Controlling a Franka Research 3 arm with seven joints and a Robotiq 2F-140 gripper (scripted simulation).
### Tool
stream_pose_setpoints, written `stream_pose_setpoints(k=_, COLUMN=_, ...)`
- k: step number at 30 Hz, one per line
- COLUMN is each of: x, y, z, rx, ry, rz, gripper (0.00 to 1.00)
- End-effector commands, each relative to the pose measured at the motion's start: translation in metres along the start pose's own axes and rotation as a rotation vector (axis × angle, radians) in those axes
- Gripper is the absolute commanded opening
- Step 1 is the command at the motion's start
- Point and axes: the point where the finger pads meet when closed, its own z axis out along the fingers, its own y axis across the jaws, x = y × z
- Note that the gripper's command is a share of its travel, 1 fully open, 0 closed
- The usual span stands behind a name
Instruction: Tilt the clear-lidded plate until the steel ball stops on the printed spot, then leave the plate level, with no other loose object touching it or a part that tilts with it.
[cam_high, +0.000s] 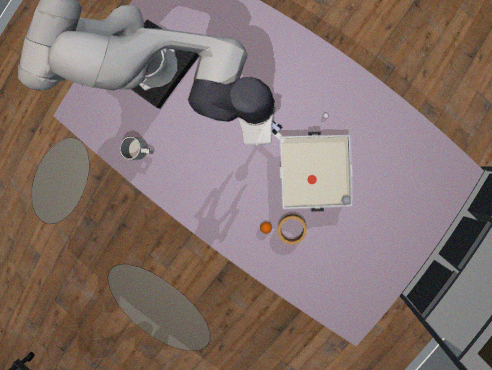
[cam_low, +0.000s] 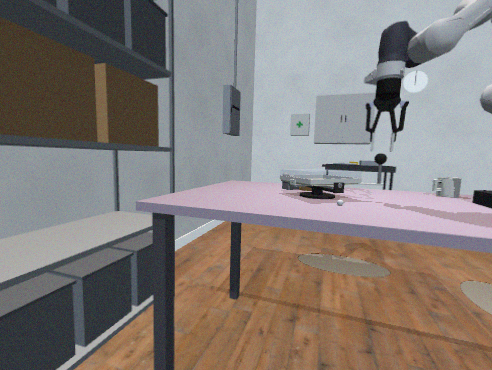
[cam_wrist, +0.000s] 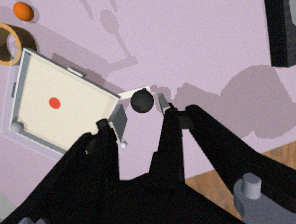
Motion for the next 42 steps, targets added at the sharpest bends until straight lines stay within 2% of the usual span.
stream_pose_setpoints(k=1, x=-0.001, y=0.000, z=-0.001, rx=-0.002, ry=-0.001, rz=-0.003, gripper=0.36)
stream_pose_setpoints(k=29, x=0.000, y=0.000, z=0.003, rx=-0.011, ry=0.004, rz=-0.002, gripper=0.36)
stream_pose_setpoints(k=42, x=0.000, y=0.000, z=0.015, rx=-0.011, ry=0.004, rz=-0.002, gripper=0.36)
